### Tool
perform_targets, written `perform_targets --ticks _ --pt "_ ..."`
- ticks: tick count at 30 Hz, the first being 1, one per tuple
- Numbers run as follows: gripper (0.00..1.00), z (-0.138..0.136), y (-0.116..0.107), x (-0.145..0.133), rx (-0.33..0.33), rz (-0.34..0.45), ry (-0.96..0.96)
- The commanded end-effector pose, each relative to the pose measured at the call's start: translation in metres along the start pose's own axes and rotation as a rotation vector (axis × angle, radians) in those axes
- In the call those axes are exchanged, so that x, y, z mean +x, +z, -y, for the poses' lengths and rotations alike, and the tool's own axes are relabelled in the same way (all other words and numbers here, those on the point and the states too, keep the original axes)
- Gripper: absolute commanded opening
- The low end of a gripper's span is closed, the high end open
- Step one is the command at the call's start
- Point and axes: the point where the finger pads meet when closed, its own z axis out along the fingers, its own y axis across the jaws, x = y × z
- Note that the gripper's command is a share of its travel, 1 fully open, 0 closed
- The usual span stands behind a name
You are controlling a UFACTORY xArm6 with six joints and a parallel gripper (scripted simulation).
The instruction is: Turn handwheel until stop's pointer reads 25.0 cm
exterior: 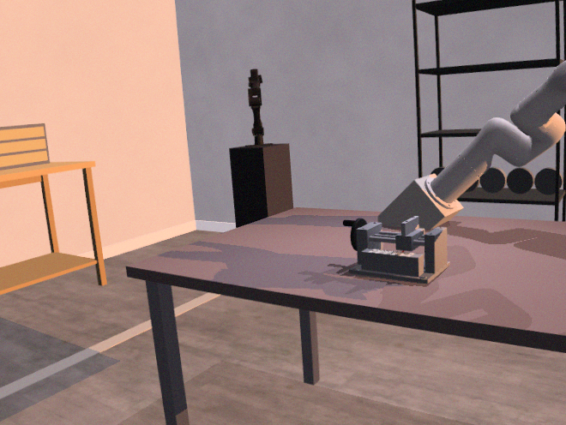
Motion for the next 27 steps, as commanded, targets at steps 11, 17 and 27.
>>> perform_targets --ticks 11,17,27 --pt "1.00 0.001 0.000 -0.003 0.001 0.005 0.000" --pt "1.00 0.005 0.000 -0.010 0.001 0.005 0.000" --pt "1.00 0.022 -0.002 -0.038 0.001 0.005 0.000"
